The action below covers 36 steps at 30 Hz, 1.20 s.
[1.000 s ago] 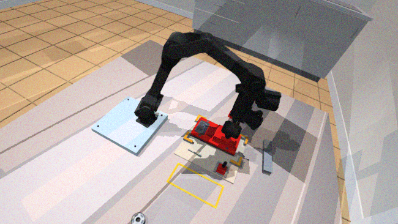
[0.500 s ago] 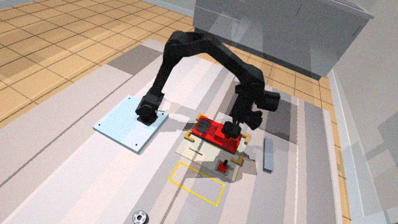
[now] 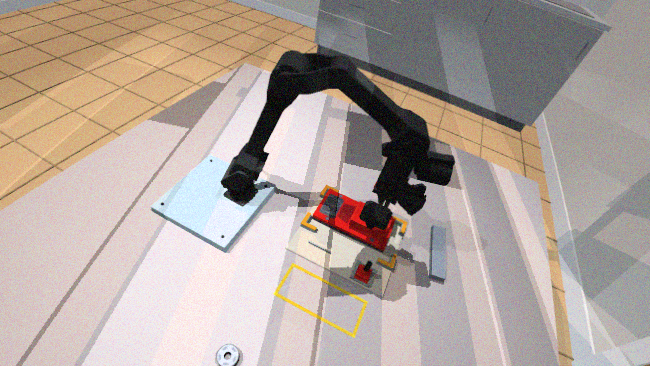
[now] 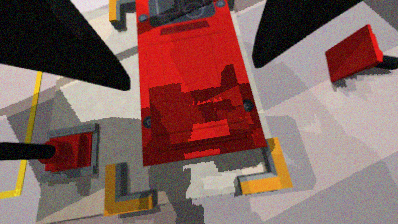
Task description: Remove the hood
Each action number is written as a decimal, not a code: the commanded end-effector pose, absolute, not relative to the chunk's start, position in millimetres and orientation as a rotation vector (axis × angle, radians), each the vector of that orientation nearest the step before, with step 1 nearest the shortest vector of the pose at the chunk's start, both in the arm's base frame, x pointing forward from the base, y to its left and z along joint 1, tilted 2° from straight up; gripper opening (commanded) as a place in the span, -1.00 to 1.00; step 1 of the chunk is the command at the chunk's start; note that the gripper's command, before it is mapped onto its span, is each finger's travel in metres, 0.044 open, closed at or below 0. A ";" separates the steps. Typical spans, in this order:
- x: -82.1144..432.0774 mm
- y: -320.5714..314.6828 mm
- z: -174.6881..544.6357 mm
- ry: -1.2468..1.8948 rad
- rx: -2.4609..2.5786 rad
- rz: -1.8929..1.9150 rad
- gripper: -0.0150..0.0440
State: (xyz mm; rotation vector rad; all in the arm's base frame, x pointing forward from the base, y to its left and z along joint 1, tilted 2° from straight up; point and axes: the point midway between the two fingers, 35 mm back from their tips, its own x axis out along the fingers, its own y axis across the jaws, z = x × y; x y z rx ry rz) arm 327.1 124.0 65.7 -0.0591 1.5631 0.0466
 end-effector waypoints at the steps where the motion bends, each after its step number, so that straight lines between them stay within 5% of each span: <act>1: 325.7 123.0 61.1 1.568 -0.068 0.046 1.00; 36: 325.0 122.8 44.0 1.568 -0.068 0.046 1.00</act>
